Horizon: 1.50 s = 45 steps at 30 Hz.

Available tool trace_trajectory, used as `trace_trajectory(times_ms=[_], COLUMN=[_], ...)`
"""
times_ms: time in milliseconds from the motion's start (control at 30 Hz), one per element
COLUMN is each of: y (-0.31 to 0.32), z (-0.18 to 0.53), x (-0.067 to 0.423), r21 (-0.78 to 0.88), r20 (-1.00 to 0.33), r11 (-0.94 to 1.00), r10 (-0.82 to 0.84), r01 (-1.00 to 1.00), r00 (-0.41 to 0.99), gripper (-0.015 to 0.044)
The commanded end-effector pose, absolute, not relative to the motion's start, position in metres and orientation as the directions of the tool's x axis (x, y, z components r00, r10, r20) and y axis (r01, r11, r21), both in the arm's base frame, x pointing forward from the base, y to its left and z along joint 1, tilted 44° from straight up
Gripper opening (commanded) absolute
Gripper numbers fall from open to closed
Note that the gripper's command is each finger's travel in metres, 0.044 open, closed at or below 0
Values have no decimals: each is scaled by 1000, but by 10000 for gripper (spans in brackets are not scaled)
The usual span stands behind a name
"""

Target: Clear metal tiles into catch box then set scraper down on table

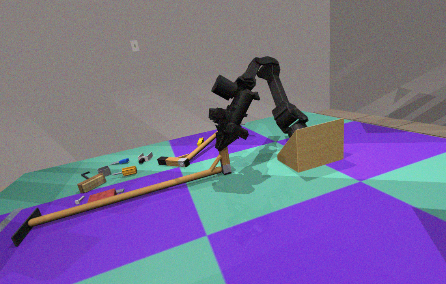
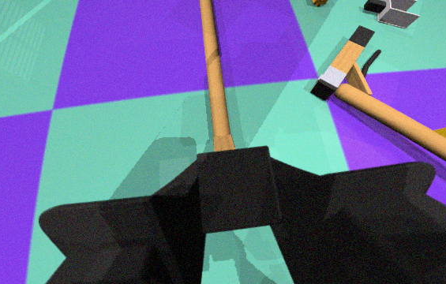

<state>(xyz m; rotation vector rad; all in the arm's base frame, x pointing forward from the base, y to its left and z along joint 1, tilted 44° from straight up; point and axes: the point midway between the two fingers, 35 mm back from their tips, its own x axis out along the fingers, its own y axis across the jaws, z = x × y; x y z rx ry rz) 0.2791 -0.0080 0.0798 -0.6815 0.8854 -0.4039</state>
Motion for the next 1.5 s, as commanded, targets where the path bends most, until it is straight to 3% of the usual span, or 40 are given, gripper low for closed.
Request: trace_trajectory(times_ms=[0,1467], y=[-6,-3], z=[82,80], x=[286,356], r21=[-689,-688], r20=[-567,-563], r11=[723,724], r10=[-579,-577], r01=[48,51], r00=[586,592], gripper=[0,0])
